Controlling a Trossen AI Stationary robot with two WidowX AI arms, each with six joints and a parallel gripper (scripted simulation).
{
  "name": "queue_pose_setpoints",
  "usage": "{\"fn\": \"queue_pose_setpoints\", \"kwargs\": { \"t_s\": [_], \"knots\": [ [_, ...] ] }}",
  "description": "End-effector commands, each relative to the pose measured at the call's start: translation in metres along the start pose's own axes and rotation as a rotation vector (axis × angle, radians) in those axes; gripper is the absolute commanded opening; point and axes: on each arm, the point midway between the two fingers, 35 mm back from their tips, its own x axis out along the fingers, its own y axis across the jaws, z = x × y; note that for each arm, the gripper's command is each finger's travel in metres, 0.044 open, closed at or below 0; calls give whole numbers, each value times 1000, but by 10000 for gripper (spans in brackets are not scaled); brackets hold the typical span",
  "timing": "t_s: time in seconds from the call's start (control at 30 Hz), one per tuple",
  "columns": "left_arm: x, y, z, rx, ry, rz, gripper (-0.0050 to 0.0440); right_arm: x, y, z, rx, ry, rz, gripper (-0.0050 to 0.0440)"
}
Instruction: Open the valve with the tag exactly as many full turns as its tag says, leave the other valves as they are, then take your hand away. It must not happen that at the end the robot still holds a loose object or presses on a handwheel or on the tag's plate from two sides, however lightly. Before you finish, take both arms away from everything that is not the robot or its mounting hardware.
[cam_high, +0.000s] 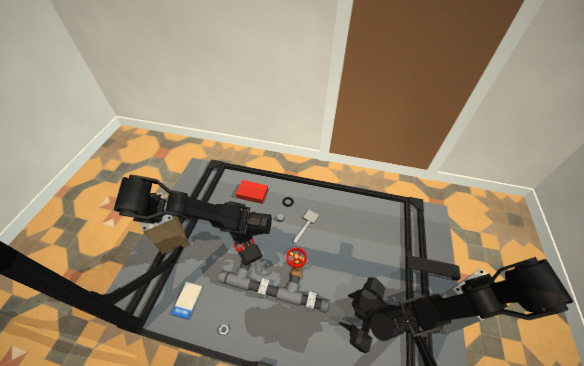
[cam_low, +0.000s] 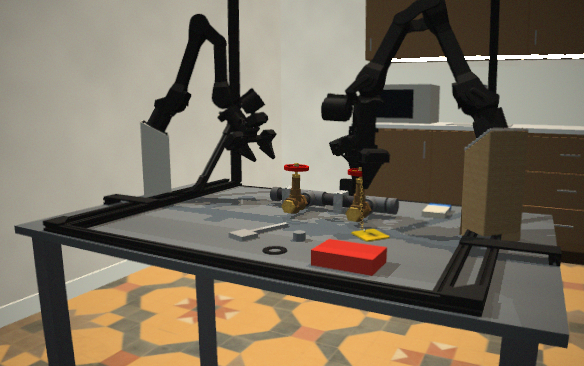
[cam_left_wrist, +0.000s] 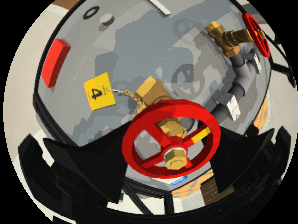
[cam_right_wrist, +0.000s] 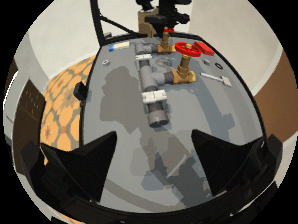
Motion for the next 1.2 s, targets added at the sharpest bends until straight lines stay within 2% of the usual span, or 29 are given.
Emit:
{"fn": "queue_pose_setpoints", "kwargs": {
  "t_s": [0.0, 0.47, 0.53, 0.6, 0.7, 1.03, 1.1, 1.17],
  "knots": [
    [0, 0, 0, 0, 0, 0, 24, 0, 0, 0, 0, 0, 0, 400],
    [0, 0, 0, 0, 0, 0, 360, 0, 0, 0, 0, 0, 0, 400],
    [0, 0, 0, 0, 0, 0, 360, 0, 0, 0, 0, 0, 0, 400],
    [0, 0, 0, 0, 0, 0, 400, 0, 0, 0, 0, 0, 0, 400],
    [0, 0, 0, 16, 0, 0, 400, 0, 0, 0, 0, 0, 0, 400],
    [0, 0, 0, 671, 2, -1, 400, 0, 0, 0, 0, 0, 0, 400],
    [0, 0, 0, 671, 2, -1, 400, 0, 0, 0, 0, 0, 0, 400],
    [0, 0, 0, 853, 2, -1, 400, 0, 0, 0, 0, 0, 0, 400]
  ]
}}
